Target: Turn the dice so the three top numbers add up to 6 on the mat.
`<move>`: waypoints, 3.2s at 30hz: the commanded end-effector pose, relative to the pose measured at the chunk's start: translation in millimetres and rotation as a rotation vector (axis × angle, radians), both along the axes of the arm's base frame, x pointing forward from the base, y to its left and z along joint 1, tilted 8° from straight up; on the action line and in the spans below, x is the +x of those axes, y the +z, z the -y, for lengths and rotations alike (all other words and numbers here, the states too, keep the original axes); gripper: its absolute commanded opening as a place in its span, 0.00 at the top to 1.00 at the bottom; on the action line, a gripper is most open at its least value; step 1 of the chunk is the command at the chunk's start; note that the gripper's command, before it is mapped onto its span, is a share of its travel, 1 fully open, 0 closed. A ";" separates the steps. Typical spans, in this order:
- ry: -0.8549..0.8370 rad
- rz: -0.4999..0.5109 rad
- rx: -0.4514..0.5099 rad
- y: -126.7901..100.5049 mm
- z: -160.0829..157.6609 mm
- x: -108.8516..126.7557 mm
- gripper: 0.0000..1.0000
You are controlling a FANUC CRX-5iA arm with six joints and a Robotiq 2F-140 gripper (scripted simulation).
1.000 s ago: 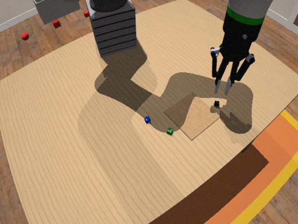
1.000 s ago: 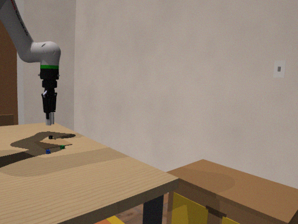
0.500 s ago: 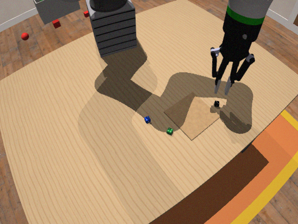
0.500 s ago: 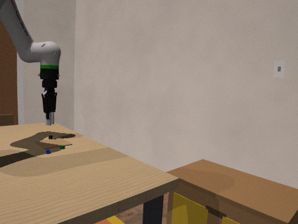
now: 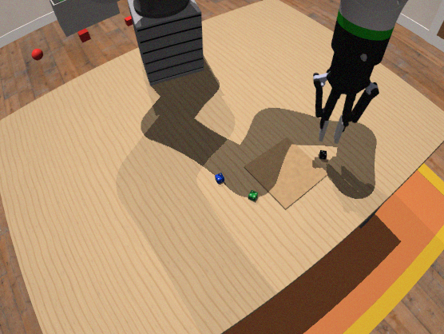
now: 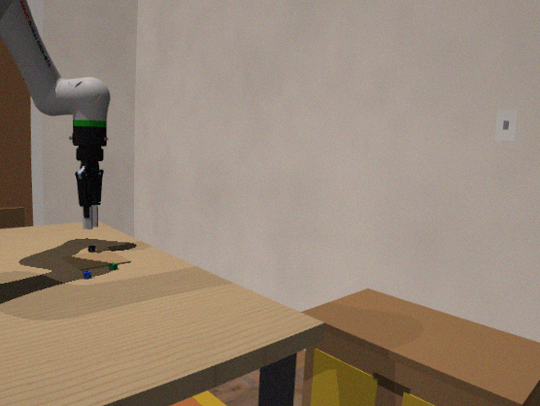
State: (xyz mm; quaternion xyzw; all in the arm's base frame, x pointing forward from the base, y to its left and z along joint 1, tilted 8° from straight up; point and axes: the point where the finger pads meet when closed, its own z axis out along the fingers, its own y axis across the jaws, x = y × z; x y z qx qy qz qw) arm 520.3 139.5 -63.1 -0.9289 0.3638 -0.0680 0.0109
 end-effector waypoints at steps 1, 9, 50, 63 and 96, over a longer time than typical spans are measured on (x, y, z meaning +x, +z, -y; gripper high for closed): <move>0.000 0.000 0.000 -3.2 0.0 0.7 0.81; 0.000 0.000 0.000 -14.5 0.2 2.6 0.81; 0.000 0.000 0.000 -46.6 0.8 7.9 0.81; 0.000 0.000 0.000 -46.6 0.8 7.9 0.81; 0.000 0.000 0.000 -53.5 1.0 8.8 0.81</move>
